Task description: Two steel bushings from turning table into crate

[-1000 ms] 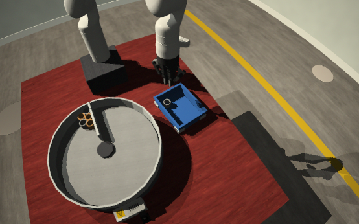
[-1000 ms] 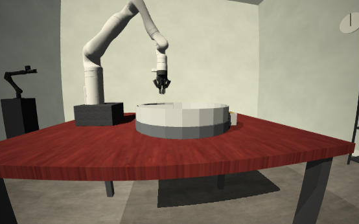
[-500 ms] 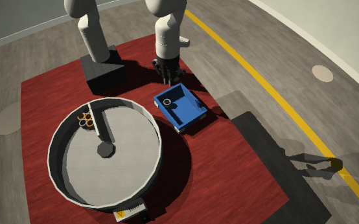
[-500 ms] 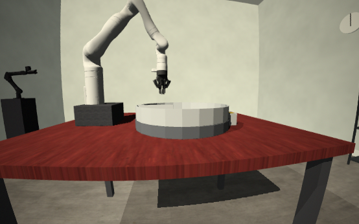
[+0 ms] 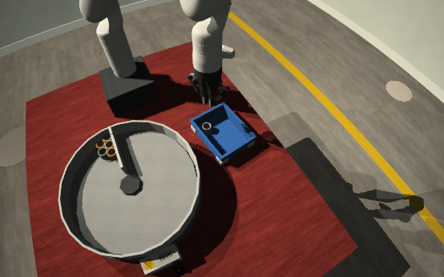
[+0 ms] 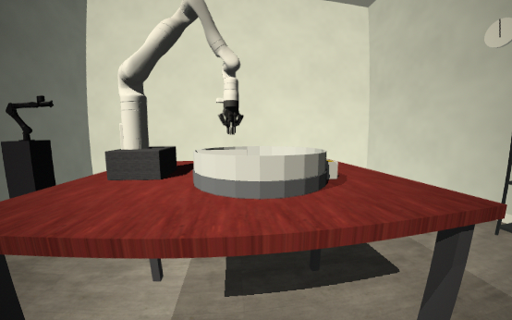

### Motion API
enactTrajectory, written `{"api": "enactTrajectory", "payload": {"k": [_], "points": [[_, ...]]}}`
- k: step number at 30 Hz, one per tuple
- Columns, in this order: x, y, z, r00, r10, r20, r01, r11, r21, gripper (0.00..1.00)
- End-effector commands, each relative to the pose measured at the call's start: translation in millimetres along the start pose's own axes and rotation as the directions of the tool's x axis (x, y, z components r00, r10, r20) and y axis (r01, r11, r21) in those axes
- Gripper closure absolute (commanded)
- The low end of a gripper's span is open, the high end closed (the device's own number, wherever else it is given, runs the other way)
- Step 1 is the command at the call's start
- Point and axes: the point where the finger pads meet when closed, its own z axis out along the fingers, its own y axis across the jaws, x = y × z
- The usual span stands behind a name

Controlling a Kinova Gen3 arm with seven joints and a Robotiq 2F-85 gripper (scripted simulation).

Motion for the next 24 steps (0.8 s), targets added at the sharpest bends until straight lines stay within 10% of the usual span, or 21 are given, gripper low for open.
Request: {"api": "enactTrajectory", "payload": {"k": [1,7,19,24], "points": [[0,0,-0.6,1.0,0.0,0.0,0.0,1.0,-0.002,0.84],[-43,-29,2.2,0.996,0.093,0.0,-0.093,0.996,-0.003,0.86],[-43,-29,2.2,0.996,0.093,0.0,-0.093,0.996,-0.003,0.86],[-86,-59,5.2,0.983,0.183,0.005,-0.183,0.983,0.001,0.86]]}}
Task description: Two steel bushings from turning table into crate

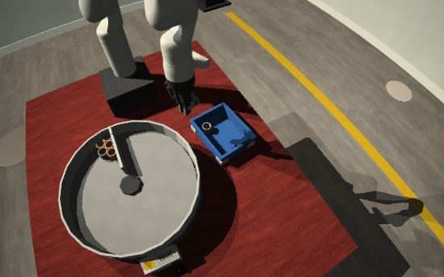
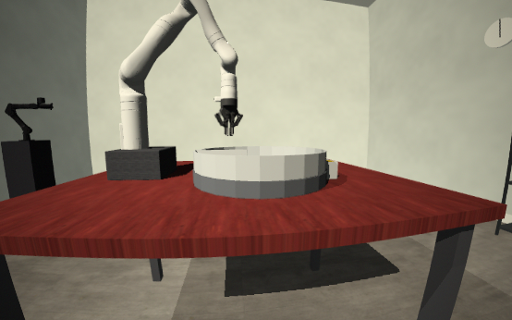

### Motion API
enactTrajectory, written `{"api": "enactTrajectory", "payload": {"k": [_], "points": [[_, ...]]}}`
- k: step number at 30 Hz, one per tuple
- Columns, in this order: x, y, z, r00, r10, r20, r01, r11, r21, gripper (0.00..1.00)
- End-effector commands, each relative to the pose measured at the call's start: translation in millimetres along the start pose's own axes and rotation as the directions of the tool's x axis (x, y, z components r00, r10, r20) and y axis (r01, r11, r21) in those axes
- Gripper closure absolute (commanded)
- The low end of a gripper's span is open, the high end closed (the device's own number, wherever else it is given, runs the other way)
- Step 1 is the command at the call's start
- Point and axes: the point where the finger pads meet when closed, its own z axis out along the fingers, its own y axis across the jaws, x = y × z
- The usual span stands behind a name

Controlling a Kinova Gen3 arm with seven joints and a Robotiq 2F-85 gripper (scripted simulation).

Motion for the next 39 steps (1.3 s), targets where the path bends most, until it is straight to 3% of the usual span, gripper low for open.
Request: {"api": "enactTrajectory", "payload": {"k": [1,12,17,29,34,39], "points": [[-26,-11,-0.5,0.998,0.056,-0.003,-0.056,0.998,-0.004,0.86],[-26,-11,-0.5,0.998,0.056,-0.003,-0.056,0.998,-0.004,0.86],[-72,-35,2.7,0.989,0.145,0.001,-0.145,0.989,-0.001,0.86],[-72,-35,2.7,0.989,0.145,0.001,-0.145,0.989,-0.001,0.86],[-119,-59,5.5,0.972,0.234,0.005,-0.234,0.972,0.002,0.86],[-119,-59,5.5,0.972,0.234,0.005,-0.234,0.972,0.002,0.86]]}}
